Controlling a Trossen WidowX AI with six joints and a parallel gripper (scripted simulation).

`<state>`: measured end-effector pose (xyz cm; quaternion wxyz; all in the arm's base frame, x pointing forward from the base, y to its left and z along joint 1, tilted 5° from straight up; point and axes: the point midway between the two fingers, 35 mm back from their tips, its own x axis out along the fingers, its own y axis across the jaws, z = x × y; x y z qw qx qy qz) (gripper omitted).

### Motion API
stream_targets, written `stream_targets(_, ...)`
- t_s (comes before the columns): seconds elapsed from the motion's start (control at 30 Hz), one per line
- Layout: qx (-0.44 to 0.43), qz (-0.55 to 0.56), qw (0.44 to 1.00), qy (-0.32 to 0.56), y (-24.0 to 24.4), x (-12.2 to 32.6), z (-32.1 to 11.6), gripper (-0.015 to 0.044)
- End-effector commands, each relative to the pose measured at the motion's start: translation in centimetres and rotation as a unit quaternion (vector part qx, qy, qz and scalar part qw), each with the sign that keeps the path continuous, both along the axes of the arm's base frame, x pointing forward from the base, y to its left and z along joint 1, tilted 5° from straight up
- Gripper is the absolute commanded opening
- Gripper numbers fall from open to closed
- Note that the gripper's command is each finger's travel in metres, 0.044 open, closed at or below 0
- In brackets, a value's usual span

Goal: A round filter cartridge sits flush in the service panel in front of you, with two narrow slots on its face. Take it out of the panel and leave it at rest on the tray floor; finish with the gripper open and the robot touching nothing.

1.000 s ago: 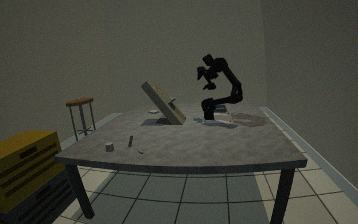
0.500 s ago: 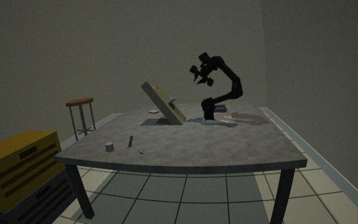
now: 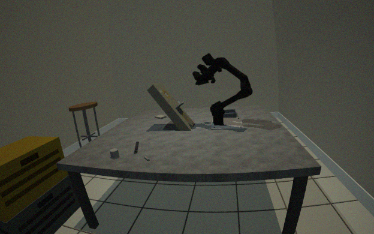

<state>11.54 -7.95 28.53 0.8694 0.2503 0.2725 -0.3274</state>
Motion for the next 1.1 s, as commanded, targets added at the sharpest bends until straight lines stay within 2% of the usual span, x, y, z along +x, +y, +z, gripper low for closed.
stream_targets(0.0, -0.265, 0.337, 0.893, 0.135, -0.5, 6.3, 0.0, 0.0089)
stream_targets(0.23, -0.374, 0.446, 0.794, 0.173, -0.3, 8.5, -0.1, 0.0089)
stream_targets(0.47, -0.477, 0.536, 0.667, 0.199, 0.2, 10.9, -0.3, 0.0089)
stream_targets(0.77, -0.593, 0.614, 0.473, 0.219, 1.0, 13.6, -0.6, 0.0089)
stream_targets(1.07, -0.683, 0.644, 0.258, 0.230, 1.9, 15.9, -1.0, 0.0089)
